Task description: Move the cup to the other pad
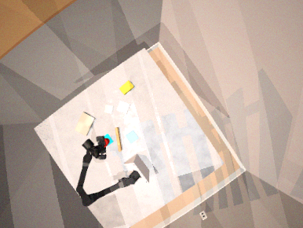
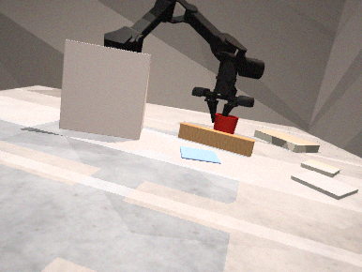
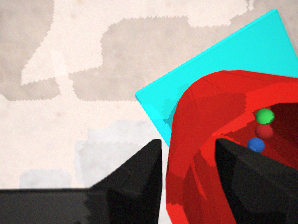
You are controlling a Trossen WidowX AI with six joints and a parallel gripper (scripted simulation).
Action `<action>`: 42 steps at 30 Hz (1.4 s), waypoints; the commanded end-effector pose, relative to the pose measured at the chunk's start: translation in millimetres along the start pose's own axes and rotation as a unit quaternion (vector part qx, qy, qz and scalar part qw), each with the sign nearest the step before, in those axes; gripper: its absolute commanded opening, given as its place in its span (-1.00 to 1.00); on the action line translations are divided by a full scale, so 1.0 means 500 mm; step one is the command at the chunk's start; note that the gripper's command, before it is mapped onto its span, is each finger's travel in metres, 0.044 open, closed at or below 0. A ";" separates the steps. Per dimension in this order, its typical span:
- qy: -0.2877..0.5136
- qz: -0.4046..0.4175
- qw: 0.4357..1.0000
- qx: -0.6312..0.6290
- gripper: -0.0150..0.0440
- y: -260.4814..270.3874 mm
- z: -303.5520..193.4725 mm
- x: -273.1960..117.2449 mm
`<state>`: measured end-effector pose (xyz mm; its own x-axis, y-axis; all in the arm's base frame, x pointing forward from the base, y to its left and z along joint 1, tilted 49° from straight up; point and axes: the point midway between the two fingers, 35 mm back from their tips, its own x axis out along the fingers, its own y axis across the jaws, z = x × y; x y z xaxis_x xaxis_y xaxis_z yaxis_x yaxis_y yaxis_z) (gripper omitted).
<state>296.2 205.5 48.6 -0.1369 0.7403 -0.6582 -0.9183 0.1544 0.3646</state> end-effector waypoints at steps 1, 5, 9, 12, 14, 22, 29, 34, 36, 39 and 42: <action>0.000 0.000 1.000 -0.001 -0.06 0.000 0.000 -0.002; 0.000 0.000 1.000 -0.001 -0.06 -0.001 0.000 -0.011; 0.001 -0.001 1.000 0.000 -0.06 -0.002 0.000 -0.022; 0.001 -0.001 1.000 0.000 -0.06 -0.002 -0.001 -0.031; 0.001 -0.001 1.000 0.000 -0.06 -0.002 -0.001 -0.037; 0.001 -0.001 1.000 0.001 -0.06 -0.003 -0.003 -0.061; 0.001 -0.001 1.000 0.002 -0.06 -0.003 -0.006 -0.082; 0.001 -0.001 1.000 0.002 -0.06 -0.003 -0.009 -0.096; 0.001 -0.001 1.000 0.003 -0.06 -0.003 -0.011 -0.101; 0.000 -0.001 1.000 0.003 -0.06 -0.003 -0.014 -0.104; 0.004 0.000 1.000 0.006 0.21 -0.003 -0.014 -0.096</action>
<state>301.7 164.7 75.2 -0.1395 0.7358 -0.6627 -0.9146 0.1608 0.3711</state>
